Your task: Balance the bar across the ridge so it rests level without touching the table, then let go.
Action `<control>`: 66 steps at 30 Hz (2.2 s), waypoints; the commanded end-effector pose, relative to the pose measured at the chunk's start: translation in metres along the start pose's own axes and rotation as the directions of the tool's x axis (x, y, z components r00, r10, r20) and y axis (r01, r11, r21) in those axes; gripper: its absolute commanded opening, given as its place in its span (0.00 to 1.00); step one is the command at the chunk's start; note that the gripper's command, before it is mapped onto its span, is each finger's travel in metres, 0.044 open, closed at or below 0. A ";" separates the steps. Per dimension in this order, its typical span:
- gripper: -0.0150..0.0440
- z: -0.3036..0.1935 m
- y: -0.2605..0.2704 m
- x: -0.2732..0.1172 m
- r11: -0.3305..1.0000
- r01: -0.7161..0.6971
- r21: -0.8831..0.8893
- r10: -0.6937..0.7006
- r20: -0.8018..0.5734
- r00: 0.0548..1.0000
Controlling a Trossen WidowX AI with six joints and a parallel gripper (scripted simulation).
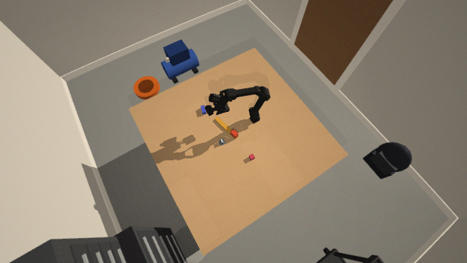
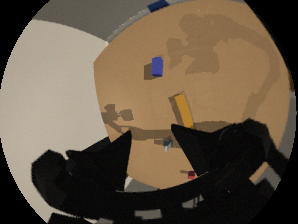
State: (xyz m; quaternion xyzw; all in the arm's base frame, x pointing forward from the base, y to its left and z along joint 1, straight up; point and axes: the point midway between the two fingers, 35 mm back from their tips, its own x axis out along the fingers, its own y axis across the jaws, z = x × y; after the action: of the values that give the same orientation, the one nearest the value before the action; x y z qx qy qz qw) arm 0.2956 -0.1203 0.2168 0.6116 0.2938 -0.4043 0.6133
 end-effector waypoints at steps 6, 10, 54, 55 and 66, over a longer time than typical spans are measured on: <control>0.79 -0.043 -0.046 0.014 0.945 0.273 -0.180 -0.289 -0.072 0.955; 0.79 -0.059 -0.067 0.014 0.883 0.383 -0.273 -0.417 -0.081 0.905; 0.79 -0.077 -0.137 0.110 0.832 0.445 -0.332 -0.494 -0.078 0.866; 0.79 -0.077 -0.137 0.111 0.832 0.445 -0.332 -0.494 -0.078 0.866; 0.79 -0.077 -0.137 0.111 0.832 0.445 -0.332 -0.494 -0.078 0.866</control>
State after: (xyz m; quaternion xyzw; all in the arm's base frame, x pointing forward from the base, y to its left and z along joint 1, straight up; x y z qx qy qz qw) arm 0.2440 -0.0488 0.0458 0.4515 0.5417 -0.4427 0.5538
